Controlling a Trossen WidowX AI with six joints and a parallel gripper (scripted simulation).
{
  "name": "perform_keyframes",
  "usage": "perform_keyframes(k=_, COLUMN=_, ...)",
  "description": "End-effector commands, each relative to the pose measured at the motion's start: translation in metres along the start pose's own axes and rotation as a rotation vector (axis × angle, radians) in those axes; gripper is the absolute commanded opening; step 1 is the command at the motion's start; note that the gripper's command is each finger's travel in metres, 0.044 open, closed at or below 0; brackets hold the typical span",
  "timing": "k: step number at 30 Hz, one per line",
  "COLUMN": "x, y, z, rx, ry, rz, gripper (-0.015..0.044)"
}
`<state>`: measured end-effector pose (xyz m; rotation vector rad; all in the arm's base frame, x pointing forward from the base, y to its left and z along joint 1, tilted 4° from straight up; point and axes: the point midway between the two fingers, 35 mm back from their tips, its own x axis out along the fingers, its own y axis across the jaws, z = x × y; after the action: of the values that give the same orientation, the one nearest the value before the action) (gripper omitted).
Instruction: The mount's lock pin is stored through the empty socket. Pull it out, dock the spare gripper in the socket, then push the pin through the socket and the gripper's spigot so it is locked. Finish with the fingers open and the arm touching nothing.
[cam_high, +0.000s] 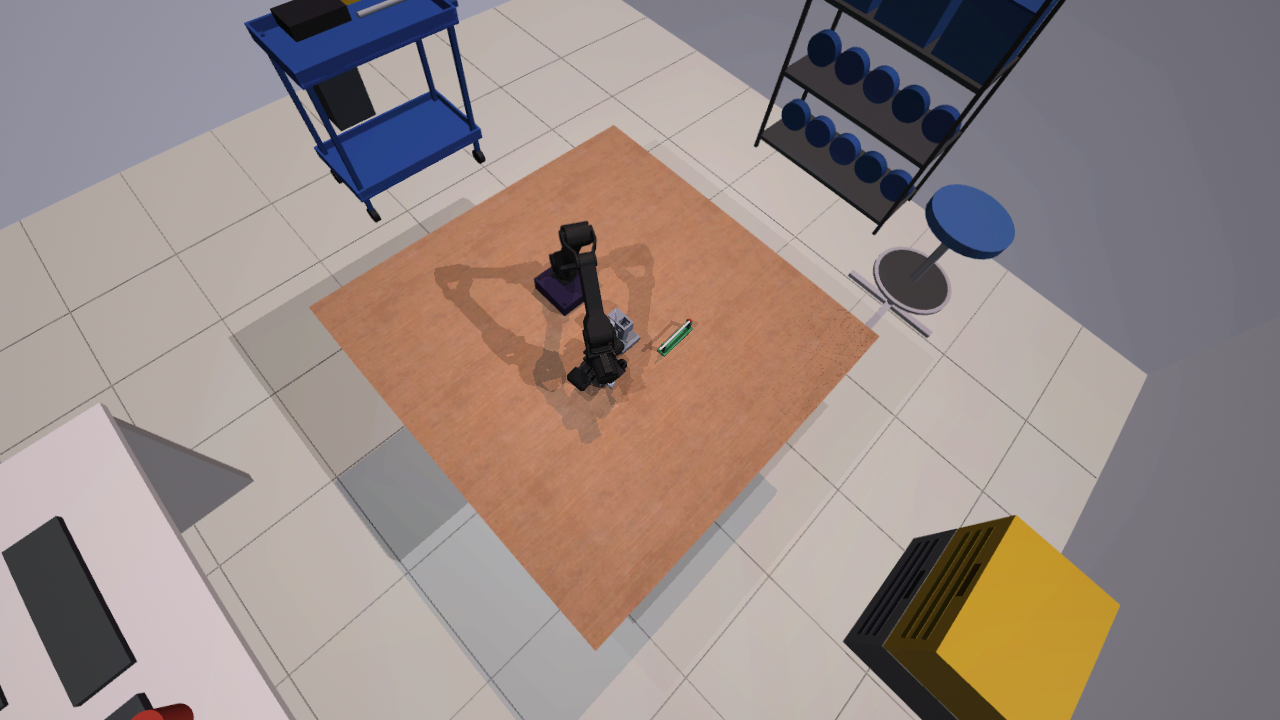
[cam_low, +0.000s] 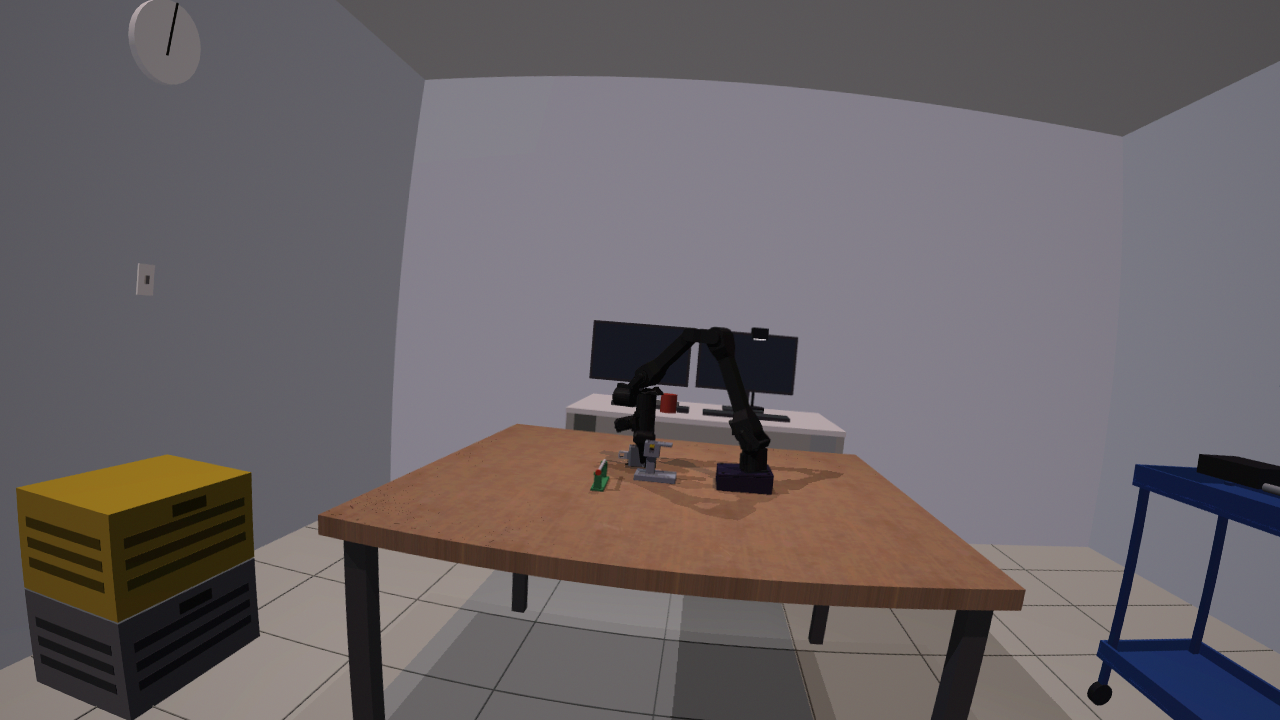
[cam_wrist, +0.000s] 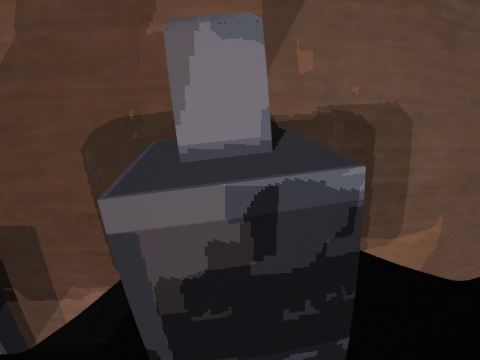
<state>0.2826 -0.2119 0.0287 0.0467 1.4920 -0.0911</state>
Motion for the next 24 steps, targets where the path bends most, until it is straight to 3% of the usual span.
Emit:
perform_keyframes(k=1, x=-0.001, y=0.0, z=0.0, rx=0.0, ry=-0.003, rz=-0.002, gripper=0.0079)
perform_keyframes(k=15, x=-0.001, y=0.0, z=0.0, rx=0.0, ry=-0.003, rz=-0.002, gripper=0.044)
perform_keyframes(k=24, x=-0.021, y=0.001, z=-0.001, rx=0.0, ry=0.002, rz=0.001, gripper=0.044)
